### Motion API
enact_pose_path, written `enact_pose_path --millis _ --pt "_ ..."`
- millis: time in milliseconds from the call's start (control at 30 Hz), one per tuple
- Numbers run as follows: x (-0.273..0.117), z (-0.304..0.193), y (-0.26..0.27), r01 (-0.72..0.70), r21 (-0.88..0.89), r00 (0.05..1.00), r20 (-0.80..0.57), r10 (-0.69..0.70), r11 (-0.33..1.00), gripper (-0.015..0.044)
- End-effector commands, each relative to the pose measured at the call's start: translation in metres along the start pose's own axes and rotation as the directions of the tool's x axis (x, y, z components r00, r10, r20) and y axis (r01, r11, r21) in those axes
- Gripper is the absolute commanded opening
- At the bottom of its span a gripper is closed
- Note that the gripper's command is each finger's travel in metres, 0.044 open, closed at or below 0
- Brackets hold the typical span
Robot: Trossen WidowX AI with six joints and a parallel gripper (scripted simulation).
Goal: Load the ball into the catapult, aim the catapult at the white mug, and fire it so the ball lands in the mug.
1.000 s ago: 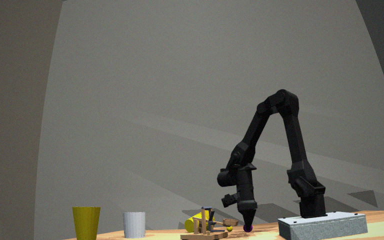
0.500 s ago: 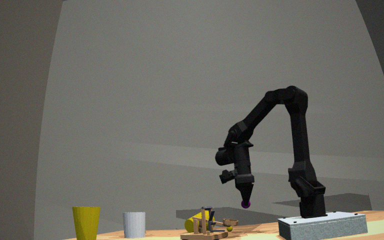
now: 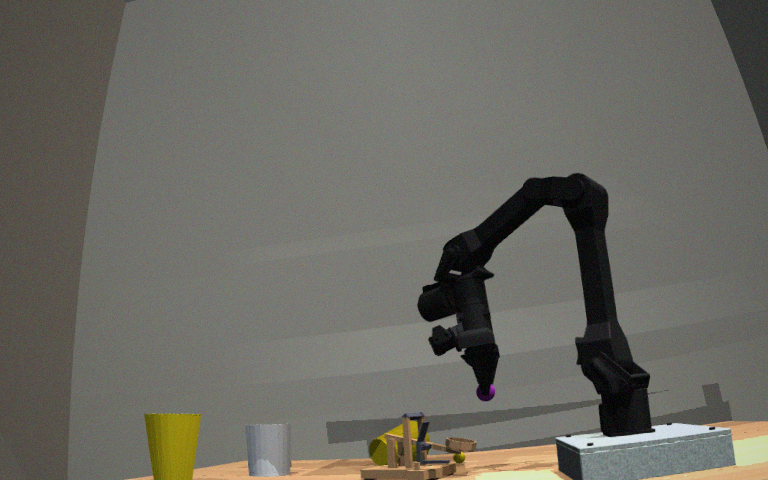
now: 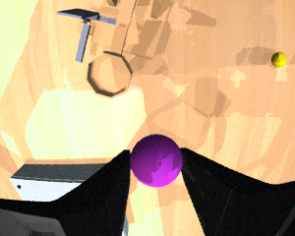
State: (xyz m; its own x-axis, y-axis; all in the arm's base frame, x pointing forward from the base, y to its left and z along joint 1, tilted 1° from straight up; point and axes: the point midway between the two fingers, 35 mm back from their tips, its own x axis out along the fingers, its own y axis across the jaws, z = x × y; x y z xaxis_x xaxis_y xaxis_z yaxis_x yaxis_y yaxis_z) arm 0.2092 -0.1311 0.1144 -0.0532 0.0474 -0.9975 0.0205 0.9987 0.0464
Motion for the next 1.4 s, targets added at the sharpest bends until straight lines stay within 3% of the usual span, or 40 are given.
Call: enact_pose_path --millis 0,567,1367 --pt "0.004 0.011 0.007 -0.022 0.055 0.999 -0.044 0.024 0.998 0.0" --pt "0.03 0.05 0.042 0.007 0.294 0.965 -0.254 0.071 0.956 0.0" --pt "0.06 0.053 0.042 0.008 0.297 0.964 -0.256 0.071 0.955 0.0"
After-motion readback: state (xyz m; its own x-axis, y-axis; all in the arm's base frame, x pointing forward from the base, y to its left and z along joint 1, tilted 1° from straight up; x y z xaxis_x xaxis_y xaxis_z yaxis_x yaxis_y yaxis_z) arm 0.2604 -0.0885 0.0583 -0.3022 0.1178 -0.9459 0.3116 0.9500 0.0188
